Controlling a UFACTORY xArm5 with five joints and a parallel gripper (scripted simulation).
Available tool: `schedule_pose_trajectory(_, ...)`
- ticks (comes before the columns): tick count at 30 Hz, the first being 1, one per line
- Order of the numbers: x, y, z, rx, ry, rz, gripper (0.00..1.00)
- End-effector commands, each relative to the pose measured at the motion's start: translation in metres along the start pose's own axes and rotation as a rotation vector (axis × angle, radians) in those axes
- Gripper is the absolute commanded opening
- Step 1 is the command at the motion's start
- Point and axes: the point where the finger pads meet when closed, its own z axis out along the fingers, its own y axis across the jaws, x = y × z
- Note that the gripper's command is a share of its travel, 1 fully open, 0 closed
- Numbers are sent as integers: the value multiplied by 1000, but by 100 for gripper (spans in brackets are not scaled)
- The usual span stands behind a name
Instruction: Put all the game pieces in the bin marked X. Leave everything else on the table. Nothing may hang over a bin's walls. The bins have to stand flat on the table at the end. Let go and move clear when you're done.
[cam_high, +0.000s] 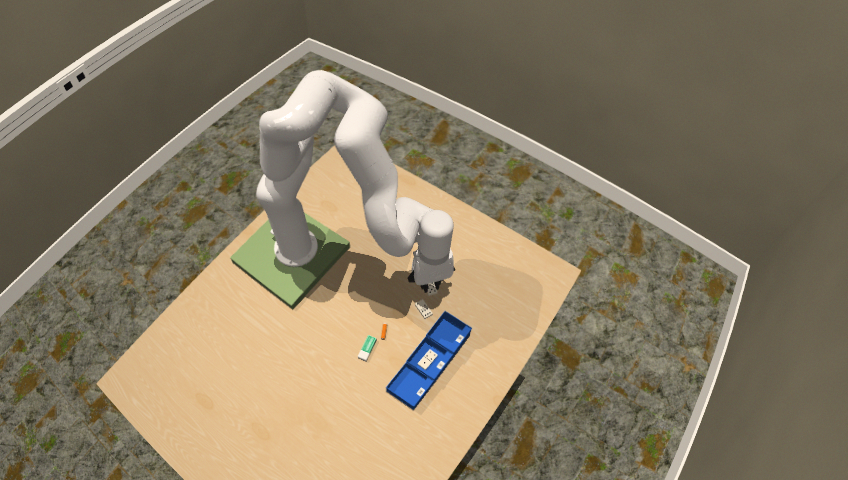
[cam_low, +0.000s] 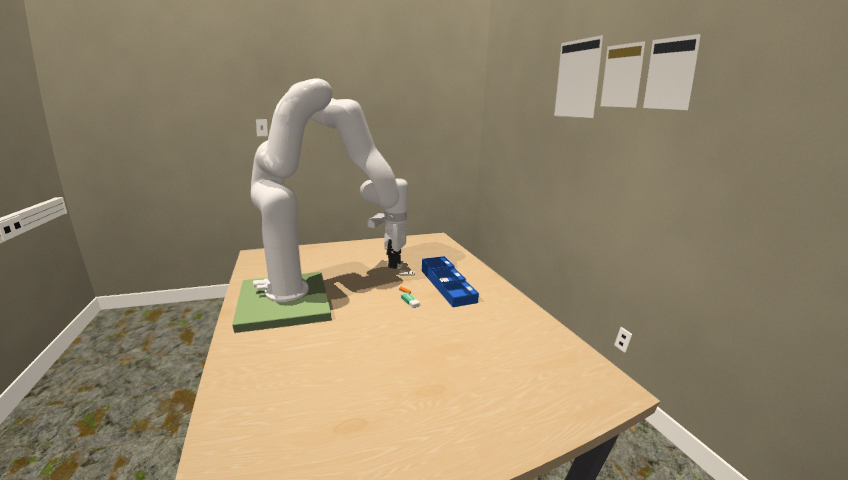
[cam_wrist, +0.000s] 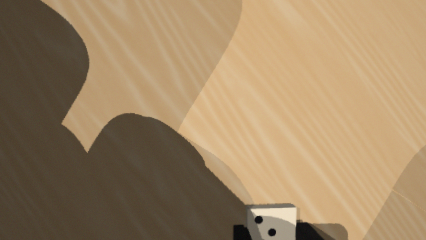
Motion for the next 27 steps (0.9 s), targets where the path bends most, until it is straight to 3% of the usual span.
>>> schedule_pose_trajectory(1, -1, 2, -15, -5, -3, 0, 21)
schedule_pose_trajectory(16, -1, 2, -58, -5, -3, 0, 21)
schedule_pose_trajectory(27, -1, 2, -58, -5, -3, 0, 21)
